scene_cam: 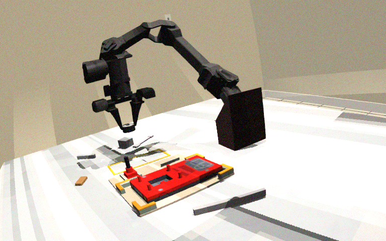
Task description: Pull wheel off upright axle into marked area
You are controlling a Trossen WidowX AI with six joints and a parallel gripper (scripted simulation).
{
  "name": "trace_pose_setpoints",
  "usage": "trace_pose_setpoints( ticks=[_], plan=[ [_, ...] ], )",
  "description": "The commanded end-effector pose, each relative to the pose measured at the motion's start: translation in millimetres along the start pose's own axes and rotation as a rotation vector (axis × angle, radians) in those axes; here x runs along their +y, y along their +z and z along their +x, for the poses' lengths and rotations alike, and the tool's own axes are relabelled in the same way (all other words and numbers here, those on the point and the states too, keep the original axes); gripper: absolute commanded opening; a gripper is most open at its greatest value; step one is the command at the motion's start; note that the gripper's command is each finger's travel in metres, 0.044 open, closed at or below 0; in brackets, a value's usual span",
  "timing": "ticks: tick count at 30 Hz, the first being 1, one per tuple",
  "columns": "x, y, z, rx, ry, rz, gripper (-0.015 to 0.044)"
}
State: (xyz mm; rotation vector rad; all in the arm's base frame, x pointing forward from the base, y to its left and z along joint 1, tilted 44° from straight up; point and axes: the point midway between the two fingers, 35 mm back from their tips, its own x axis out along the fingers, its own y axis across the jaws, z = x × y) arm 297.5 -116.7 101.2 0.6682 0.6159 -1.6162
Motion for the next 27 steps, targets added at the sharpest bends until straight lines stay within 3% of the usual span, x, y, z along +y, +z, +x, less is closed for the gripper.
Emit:
trace_pose_setpoints(
  ticks=[1,25,27],
  plan=[
    [-3.3,0.4,10.4,-0.004,-0.009,-0.008,0.0000],
    [-4.7,1.6,102.5,-0.008,-0.009,-0.007,0.0000],
    [-3.3,2.1,98.5,-0.004,-0.009,-0.001,0.0053]
  ],
)
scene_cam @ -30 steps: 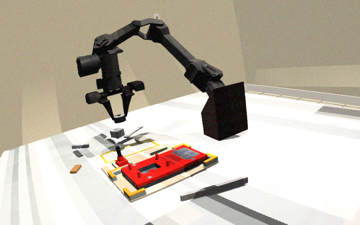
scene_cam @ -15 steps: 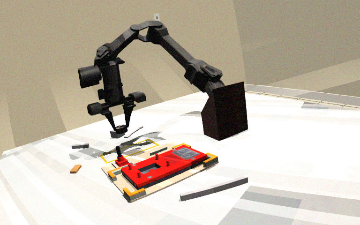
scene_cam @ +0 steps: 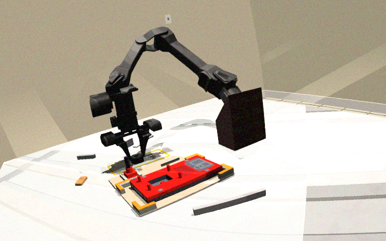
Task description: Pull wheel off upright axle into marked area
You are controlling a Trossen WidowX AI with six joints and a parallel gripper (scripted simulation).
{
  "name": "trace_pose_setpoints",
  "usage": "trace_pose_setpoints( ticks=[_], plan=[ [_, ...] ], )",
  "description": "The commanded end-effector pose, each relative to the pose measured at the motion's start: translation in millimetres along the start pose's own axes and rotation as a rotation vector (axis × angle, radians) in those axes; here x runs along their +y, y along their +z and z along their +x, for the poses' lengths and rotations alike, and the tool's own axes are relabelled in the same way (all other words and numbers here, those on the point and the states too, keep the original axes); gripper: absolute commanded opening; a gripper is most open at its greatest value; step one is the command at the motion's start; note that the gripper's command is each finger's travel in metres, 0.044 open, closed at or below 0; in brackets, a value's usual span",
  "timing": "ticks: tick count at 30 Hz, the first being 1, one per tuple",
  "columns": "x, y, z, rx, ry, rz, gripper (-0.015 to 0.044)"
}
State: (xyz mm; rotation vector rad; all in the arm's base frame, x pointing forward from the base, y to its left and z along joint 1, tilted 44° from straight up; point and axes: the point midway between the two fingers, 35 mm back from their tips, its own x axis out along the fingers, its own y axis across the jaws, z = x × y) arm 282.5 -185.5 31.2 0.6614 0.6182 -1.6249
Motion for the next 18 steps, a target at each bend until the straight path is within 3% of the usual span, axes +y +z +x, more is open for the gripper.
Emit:
trace_pose_setpoints(
  ticks=[1,9,18],
  plan=[
    [0.2,0.1,-0.7,0.000,0.000,0.001,0.0079],
    [0.4,0.0,-2.6,0.000,0.000,0.001,0.0289],
    [0.2,-0.8,-60.4,-0.001,0.000,-0.006,0.0300]
  ],
)
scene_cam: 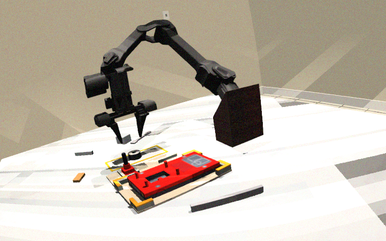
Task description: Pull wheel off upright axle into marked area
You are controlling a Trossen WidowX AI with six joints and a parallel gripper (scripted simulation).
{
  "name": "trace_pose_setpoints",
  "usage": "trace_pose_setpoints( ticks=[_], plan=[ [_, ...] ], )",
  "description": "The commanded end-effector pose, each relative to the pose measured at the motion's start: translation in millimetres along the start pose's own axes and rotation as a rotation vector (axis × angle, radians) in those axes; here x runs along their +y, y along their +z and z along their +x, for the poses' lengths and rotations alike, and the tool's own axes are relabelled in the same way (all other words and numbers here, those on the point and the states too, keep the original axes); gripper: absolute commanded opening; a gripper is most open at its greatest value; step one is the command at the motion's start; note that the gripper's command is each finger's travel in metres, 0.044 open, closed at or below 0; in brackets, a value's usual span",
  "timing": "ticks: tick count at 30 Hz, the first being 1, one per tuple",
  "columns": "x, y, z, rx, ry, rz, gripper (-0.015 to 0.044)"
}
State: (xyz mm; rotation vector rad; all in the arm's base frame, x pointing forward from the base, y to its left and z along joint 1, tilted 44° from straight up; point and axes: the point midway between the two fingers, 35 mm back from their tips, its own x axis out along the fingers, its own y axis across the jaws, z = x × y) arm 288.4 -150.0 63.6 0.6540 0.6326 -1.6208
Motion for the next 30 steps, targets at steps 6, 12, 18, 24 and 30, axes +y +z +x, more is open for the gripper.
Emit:
trace_pose_setpoints(
  ticks=[6,12,18,24,30],
  plan=[
    [-32.4,-20.3,-32.1,0.008,0.006,0.002,0.0431],
    [-81.0,-37.4,-56.8,-0.001,-0.001,0.004,0.0440],
    [-81.0,-37.4,-56.8,-0.001,-0.001,0.004,0.0440],
    [-81.0,-37.4,-56.8,-0.001,-0.001,0.004,0.0440],
    [-81.0,-37.4,-56.8,-0.001,-0.001,0.004,0.0440]
  ],
)
